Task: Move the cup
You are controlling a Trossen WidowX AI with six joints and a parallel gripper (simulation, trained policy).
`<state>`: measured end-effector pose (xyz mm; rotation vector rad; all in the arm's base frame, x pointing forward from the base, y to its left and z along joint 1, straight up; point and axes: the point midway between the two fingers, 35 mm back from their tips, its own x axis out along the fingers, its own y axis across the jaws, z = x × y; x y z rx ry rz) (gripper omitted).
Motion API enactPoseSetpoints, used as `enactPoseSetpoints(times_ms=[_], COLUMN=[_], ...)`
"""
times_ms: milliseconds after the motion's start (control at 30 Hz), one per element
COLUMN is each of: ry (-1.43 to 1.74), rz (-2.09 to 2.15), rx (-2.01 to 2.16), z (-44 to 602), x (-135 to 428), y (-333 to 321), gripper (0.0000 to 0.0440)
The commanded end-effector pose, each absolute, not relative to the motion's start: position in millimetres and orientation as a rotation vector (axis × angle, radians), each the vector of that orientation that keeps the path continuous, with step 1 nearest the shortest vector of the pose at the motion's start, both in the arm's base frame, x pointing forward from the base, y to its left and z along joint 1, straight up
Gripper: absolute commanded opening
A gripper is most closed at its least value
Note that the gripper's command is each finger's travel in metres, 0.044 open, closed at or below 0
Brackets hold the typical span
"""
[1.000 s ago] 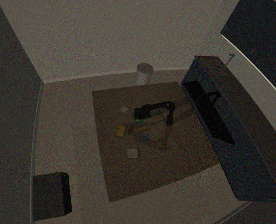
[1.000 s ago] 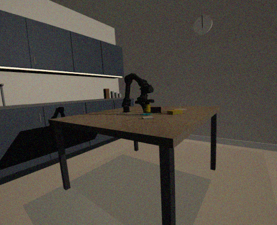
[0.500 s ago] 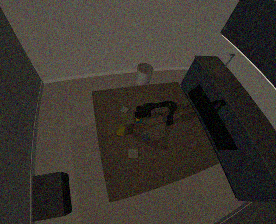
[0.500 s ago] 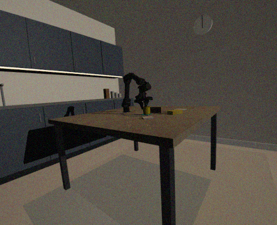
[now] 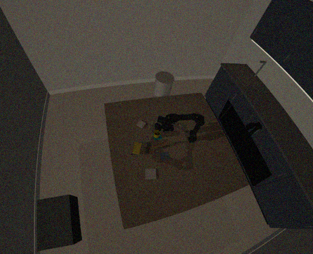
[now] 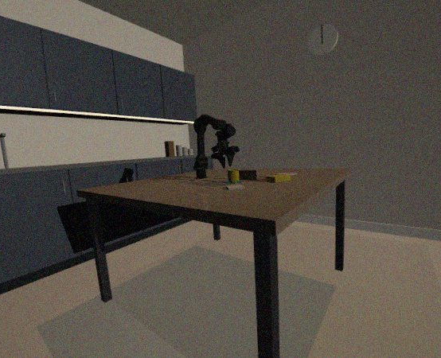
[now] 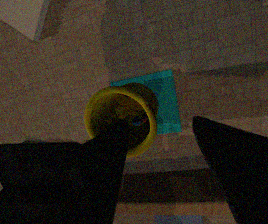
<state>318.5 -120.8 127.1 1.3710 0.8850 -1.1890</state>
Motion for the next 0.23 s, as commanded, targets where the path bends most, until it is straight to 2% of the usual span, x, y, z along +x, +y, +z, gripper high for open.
enactPoseSetpoints(times_ms=[0, 200], ry=[0.858, 0.815], rz=[-1.178, -1.180], rx=[1.396, 1.433], z=[139, 159], x=[316, 312], y=[-122, -129], gripper=[0.0271, 0.0405])
